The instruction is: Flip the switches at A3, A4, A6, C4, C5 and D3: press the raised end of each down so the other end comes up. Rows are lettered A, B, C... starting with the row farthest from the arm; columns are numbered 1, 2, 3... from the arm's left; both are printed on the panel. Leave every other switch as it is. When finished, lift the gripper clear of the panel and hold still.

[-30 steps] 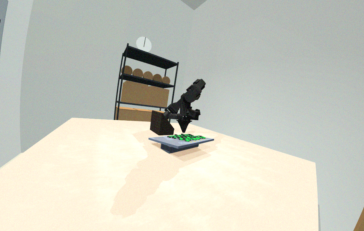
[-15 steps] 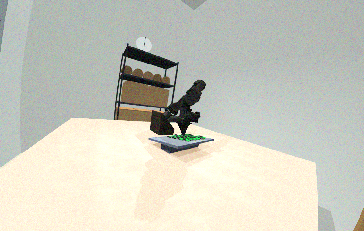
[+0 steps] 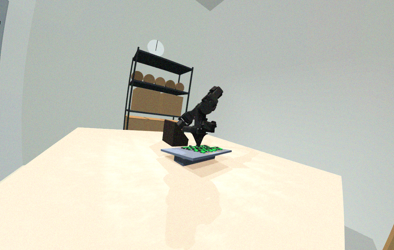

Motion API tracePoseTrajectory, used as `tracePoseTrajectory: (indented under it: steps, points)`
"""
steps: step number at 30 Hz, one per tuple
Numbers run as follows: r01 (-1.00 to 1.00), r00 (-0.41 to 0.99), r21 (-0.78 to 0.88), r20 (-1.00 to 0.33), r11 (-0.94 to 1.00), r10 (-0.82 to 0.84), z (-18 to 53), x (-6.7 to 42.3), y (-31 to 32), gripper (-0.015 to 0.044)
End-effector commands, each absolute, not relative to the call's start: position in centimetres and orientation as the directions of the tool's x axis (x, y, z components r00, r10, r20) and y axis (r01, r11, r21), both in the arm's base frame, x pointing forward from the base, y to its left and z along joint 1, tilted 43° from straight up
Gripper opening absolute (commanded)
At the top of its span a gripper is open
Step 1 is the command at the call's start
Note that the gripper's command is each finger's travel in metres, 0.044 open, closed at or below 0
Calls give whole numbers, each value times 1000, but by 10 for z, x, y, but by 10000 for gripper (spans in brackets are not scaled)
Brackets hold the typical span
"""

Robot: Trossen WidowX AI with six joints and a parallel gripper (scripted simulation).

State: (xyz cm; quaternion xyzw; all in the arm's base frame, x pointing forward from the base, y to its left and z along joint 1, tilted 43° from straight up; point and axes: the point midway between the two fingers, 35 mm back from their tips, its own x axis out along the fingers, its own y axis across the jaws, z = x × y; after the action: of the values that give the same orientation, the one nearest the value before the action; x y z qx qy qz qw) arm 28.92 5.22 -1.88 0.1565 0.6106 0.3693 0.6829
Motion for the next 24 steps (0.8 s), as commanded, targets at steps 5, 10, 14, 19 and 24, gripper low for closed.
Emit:
tracePoseTrajectory:
  steps: [5, 10, 14, 19, 24]
  points:
    - [-310, -17, 668, -716, 677, 698, -20, 290, 53, 0]
    - [-310, -17, 668, -716, 677, 698, -20, 290, 54, 0]
    - [-310, -17, 668, -716, 677, 698, -20, 290, 54, 0]
    - [-310, -17, 668, -716, 677, 698, -21, 290, 55, 0]
    - [-310, -17, 668, -716, 677, 698, -21, 290, 55, 0]
